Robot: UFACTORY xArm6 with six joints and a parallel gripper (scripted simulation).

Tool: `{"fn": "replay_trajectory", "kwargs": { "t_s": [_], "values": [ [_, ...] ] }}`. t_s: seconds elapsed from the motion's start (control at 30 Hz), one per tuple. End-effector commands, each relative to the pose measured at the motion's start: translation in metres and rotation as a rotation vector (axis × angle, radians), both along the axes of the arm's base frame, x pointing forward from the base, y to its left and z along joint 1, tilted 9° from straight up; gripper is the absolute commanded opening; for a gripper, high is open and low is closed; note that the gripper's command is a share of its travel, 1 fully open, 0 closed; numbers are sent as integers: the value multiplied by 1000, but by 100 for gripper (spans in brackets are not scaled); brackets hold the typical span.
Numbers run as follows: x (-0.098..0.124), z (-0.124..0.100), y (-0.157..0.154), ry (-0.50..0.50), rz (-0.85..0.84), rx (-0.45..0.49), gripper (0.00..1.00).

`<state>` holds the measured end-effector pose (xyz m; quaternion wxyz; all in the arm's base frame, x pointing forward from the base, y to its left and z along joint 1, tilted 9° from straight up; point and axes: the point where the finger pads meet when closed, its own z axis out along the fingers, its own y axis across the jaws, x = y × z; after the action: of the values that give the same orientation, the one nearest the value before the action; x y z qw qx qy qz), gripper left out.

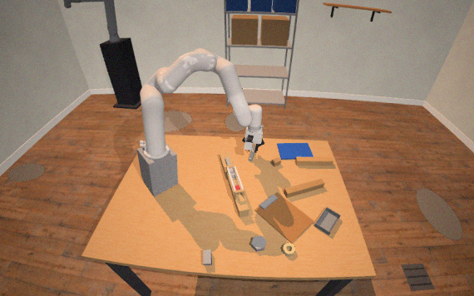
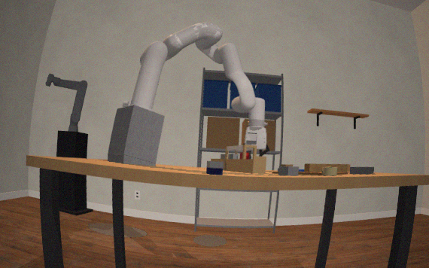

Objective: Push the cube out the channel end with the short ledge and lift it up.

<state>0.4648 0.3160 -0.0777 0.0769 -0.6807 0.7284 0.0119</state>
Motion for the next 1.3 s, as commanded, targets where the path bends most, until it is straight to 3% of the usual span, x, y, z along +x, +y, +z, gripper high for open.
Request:
{"fn": "replay_trajectory", "kwargs": {
  "t_s": [0.0,0.27,0.73,0.77,1.27],
  "values": [
    [2,-4,1,-3,0,2,38],
    [3,-20,3,-3,0,2,38],
    [3,-20,3,-3,0,2,38],
    [3,-20,3,-3,0,2,0],
    [3,-20,3,-3,0,2,0]
  ]
}}
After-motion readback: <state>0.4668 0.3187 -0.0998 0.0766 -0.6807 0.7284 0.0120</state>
